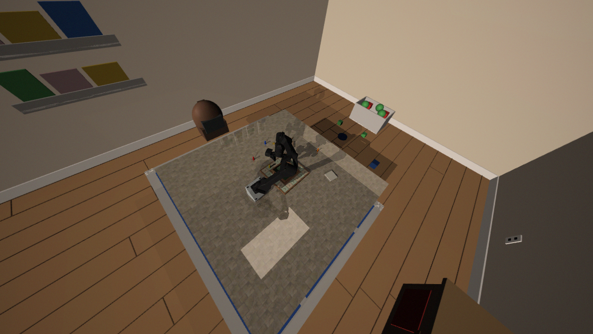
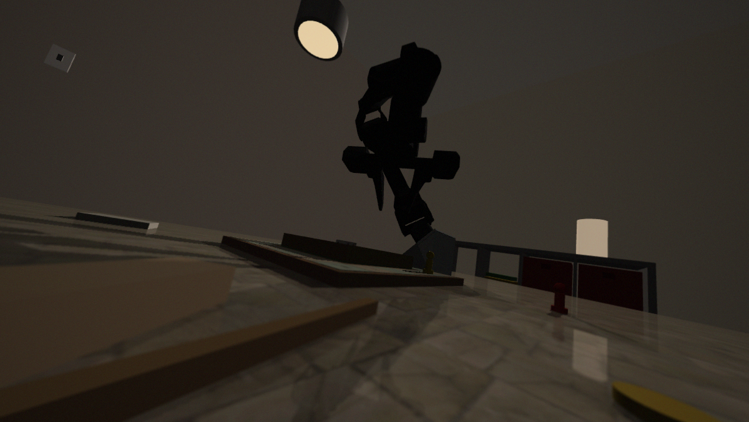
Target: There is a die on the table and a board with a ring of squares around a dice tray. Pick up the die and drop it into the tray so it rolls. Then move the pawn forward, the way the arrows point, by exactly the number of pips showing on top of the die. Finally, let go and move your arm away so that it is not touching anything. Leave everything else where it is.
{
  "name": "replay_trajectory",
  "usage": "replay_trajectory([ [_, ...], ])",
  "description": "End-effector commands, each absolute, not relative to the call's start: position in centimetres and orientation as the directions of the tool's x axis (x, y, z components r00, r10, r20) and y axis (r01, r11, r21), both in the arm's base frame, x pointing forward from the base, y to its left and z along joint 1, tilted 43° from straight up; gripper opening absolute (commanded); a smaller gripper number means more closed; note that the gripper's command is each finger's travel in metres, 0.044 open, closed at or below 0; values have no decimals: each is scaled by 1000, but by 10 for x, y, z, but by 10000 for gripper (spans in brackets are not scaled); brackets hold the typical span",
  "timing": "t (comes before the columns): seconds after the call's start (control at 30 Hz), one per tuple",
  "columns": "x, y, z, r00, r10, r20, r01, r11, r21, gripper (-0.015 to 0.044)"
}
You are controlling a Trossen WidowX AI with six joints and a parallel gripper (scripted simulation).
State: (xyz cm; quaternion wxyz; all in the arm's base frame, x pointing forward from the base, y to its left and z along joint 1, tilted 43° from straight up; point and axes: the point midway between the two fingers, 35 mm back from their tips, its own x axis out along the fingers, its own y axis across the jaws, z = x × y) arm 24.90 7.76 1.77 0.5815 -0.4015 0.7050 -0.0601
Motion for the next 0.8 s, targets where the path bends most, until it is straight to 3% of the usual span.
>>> replay_trajectory([
  [0.0,222,96,-18,-5,-659,-752,194,737,-647,200],
  [0.27,207,104,-35,4,-673,-739,589,599,-542,200],
  [0.77,209,104,-37,5,-674,-739,613,586,-531,200],
])
